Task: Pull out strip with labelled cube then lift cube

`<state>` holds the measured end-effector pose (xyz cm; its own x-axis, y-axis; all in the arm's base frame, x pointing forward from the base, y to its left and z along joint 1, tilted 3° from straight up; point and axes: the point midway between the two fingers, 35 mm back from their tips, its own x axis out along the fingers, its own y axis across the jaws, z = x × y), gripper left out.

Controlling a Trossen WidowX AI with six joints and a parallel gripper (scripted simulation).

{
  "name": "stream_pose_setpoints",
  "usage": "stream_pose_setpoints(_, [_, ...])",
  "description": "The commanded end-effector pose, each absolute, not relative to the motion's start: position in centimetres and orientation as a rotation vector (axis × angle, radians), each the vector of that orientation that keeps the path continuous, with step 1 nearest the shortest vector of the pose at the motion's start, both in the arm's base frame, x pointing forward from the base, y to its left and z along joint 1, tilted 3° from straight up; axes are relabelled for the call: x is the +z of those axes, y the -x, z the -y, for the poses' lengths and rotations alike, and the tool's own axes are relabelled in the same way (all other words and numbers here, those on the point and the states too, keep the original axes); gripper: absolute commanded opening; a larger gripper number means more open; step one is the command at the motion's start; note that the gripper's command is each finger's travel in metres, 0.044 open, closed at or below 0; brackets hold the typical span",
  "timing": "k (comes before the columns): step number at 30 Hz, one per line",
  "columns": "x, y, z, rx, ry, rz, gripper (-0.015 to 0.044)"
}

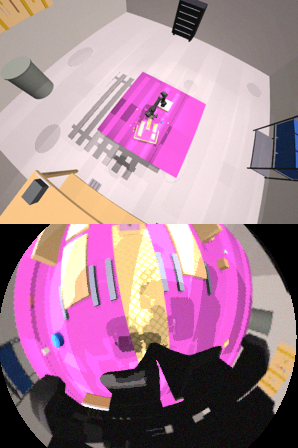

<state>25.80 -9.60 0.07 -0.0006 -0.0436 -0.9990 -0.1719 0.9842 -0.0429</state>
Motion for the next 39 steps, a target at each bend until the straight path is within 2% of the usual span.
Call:
stream_pose_setpoints(1, [-0.4, -24.4, 9.7, 0.105, 0.168, -1.598, 0.0])
stream_pose_setpoints(39, [-0.3, -19.7, 10.7, 0.105, 0.169, -1.602, 0.0])
